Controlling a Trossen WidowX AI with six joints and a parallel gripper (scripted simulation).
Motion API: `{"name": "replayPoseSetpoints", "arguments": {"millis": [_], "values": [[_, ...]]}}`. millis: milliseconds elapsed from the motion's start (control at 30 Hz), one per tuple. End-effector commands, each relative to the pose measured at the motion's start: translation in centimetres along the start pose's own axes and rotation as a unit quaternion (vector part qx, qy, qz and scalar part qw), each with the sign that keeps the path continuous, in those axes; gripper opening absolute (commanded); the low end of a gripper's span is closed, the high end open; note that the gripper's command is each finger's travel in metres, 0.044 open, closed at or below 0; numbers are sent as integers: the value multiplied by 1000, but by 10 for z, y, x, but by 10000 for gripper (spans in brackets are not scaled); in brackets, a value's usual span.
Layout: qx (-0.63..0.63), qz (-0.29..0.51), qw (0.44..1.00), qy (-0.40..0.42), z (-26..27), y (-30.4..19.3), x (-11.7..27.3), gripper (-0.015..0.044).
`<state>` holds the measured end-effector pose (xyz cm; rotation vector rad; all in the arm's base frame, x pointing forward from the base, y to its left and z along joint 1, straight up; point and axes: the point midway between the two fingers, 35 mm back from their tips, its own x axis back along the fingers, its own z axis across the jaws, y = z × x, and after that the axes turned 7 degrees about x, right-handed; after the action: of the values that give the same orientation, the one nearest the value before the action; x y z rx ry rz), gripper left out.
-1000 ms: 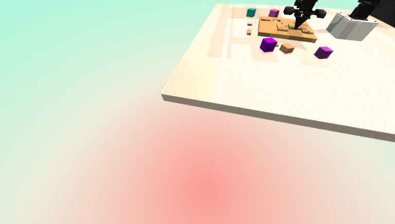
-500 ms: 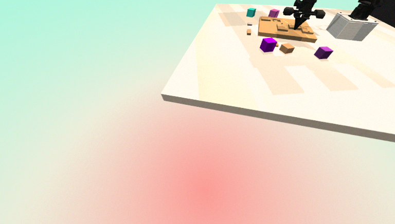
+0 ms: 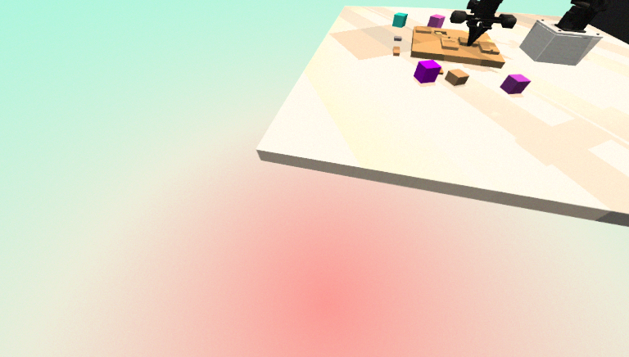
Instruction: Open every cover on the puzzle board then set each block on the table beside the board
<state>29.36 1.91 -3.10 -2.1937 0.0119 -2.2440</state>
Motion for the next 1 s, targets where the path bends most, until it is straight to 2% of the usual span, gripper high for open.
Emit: {"name": "replayPoseSetpoints", "arguments": {"millis": [0,967], "values": [[1,-1,1000,1,0,5,0,0],[1,-3,1000,1,-3,34,-1,0]]}}
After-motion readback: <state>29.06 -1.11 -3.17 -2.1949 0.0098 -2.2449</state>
